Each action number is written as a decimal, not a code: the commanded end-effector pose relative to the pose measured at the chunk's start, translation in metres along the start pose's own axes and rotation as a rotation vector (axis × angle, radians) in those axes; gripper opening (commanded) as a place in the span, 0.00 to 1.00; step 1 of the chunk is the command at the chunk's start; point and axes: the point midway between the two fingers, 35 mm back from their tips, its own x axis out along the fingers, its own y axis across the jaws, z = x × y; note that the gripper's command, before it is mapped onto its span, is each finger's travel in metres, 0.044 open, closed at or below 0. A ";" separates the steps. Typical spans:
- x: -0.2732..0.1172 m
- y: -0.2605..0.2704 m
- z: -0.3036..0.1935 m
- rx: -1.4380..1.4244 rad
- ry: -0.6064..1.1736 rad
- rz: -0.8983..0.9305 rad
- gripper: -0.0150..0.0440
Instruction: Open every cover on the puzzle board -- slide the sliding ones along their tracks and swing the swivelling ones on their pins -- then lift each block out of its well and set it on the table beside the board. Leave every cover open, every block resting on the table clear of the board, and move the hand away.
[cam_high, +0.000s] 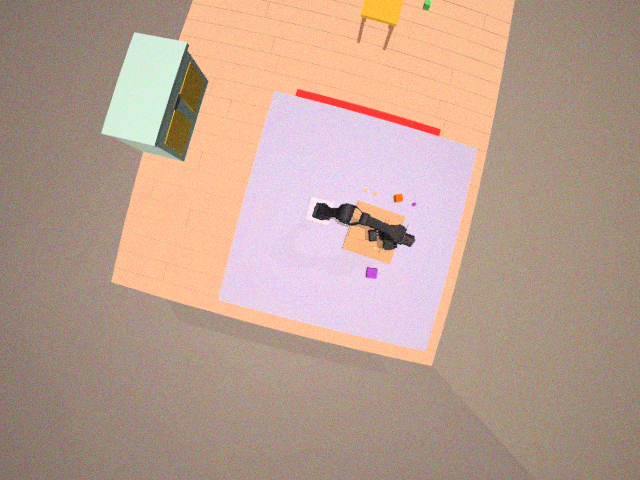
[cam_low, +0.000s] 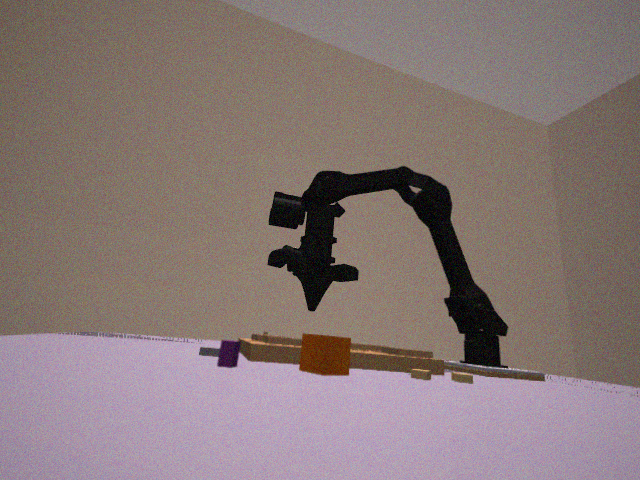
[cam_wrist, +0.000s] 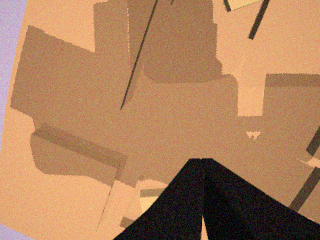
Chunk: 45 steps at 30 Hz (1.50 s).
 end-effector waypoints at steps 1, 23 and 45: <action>0.000 -0.007 0.029 0.414 -0.005 -0.001 0.25; 0.001 -0.030 0.073 1.218 -0.014 -0.002 0.25; 0.051 -0.030 0.075 1.218 -0.014 -0.002 0.25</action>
